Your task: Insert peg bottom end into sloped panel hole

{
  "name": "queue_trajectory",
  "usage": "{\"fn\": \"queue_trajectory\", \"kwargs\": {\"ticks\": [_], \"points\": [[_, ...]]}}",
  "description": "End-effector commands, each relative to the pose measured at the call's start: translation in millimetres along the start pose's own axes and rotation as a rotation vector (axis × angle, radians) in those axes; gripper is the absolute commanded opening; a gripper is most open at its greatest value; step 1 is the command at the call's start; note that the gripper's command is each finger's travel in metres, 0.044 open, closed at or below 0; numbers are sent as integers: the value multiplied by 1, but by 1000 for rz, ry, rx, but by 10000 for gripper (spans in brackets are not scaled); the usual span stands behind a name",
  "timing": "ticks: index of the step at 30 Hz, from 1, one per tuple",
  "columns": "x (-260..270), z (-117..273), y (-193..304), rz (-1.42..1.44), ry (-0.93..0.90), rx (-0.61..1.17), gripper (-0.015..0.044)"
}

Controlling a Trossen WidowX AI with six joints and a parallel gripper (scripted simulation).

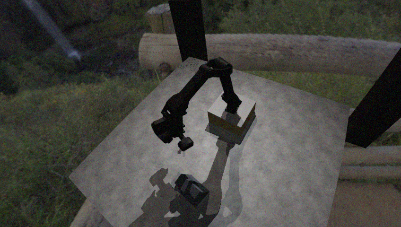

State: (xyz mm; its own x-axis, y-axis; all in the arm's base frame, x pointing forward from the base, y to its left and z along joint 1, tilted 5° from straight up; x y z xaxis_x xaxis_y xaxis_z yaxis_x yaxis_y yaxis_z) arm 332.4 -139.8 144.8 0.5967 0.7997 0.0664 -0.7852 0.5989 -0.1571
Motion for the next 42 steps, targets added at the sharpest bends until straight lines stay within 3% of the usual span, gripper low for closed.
{"fn": "queue_trajectory", "kwargs": {"ticks": [1,13,42], "points": [[-16,-12,4,-109,9,54,440],[-66,-37,20,-453,42,179,440],[-68,-73,24,-458,43,181,440]]}}
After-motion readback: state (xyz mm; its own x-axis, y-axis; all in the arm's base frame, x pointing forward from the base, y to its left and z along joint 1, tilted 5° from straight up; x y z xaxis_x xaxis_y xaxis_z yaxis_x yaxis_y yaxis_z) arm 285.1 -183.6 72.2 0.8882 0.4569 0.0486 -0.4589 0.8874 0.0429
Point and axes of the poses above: the point midway between the two fingers, 35 mm back from their tips, its own z axis back along the fingers, its own x axis across the jaws, y = z × x, the point moved 7 cm from there along z, back along the fingers, and after that the axes turned 13 degrees about -z, right-handed, at the moved point
